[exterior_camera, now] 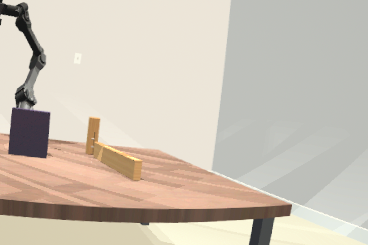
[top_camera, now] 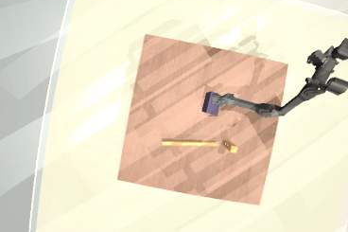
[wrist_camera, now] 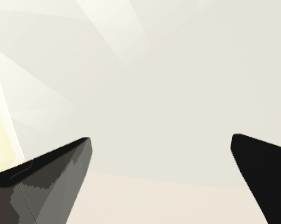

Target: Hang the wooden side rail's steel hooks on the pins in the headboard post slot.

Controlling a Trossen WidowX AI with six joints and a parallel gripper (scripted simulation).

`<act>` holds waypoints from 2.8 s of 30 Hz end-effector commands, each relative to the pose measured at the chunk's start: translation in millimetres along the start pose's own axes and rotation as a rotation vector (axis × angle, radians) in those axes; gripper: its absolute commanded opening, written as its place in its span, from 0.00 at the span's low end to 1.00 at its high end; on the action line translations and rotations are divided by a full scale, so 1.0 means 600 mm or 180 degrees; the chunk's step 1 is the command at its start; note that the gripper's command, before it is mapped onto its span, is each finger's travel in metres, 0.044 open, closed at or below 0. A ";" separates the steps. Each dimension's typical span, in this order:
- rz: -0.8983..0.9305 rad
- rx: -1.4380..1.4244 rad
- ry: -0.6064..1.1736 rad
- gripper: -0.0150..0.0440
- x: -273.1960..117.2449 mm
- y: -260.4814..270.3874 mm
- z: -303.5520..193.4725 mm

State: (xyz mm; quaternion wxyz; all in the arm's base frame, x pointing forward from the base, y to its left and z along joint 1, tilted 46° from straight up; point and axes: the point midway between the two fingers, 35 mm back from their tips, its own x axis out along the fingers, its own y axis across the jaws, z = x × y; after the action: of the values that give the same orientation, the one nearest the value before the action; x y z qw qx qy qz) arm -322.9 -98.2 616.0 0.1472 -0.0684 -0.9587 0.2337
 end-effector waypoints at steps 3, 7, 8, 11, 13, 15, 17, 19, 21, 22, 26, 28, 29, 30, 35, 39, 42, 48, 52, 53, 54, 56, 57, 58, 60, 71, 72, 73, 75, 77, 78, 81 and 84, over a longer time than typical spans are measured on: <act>-0.0203 -0.0003 -0.0123 1.00 -0.012 -0.025 0.021; -0.0751 -0.0008 -0.0446 1.00 -0.054 -0.091 0.076; -0.0890 -0.0008 -0.0526 1.00 -0.067 -0.107 0.089; -0.1310 0.0001 -0.0770 1.00 -0.112 -0.152 0.128; -0.1605 0.0018 -0.0950 1.00 -0.147 -0.181 0.156; -0.1899 0.0036 -0.1131 1.00 -0.186 -0.207 0.182; -0.2194 0.0055 -0.1314 1.00 -0.229 -0.230 0.207; -0.2489 0.0073 -0.1497 1.00 -0.275 -0.249 0.229; -0.2788 0.0077 -0.1669 1.00 -0.324 -0.266 0.250; -0.2941 0.0072 -0.1748 1.00 -0.349 -0.273 0.259; -0.3556 0.0054 -0.2058 1.00 -0.454 -0.292 0.290; -0.3865 0.0046 -0.2209 1.00 -0.508 -0.294 0.302; -0.4021 0.0043 -0.2284 1.00 -0.536 -0.294 0.307; -0.4176 0.0039 -0.2359 1.00 -0.564 -0.293 0.312; -0.4884 0.0116 -0.2819 1.00 -0.697 -0.269 0.326; -0.5405 0.0157 -0.3176 1.00 -0.794 -0.235 0.329; -0.5711 0.0149 -0.3343 1.00 -0.845 -0.210 0.328; -0.6619 0.0073 -0.3727 1.00 -0.977 -0.119 0.319; -0.7248 0.0018 -0.3988 1.00 -1.053 -0.039 0.307; -0.7410 0.0004 -0.4056 1.00 -1.071 -0.016 0.304; -0.7573 -0.0012 -0.4123 1.00 -1.087 0.007 0.300; -0.7897 -0.0045 -0.4257 1.00 -1.116 0.055 0.293; -0.8060 -0.0062 -0.4323 1.00 -1.128 0.080 0.289; -0.8222 -0.0081 -0.4388 1.00 -1.140 0.105 0.285; -0.8546 -0.0121 -0.4519 1.00 -1.159 0.157 0.277; -1.0369 -0.0427 -0.5148 1.00 -1.175 0.451 0.245; -1.0545 -0.0467 -0.5209 1.00 -1.168 0.479 0.243; -1.0721 -0.0510 -0.5269 1.00 -1.161 0.506 0.242; -1.1070 -0.0604 -0.5390 1.00 -1.141 0.558 0.242; -1.1415 -0.0711 -0.5513 1.00 -1.117 0.607 0.243; -1.1585 -0.0771 -0.5575 1.00 -1.103 0.631 0.244; -1.2059 -0.0965 -0.5755 1.00 -1.060 0.692 0.251; -1.2168 -0.1016 -0.5798 1.00 -1.048 0.705 0.253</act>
State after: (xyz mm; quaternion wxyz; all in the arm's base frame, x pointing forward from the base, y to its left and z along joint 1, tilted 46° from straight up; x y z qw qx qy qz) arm 259.1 75.1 134.4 0.2567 -0.8549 -0.3602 0.2711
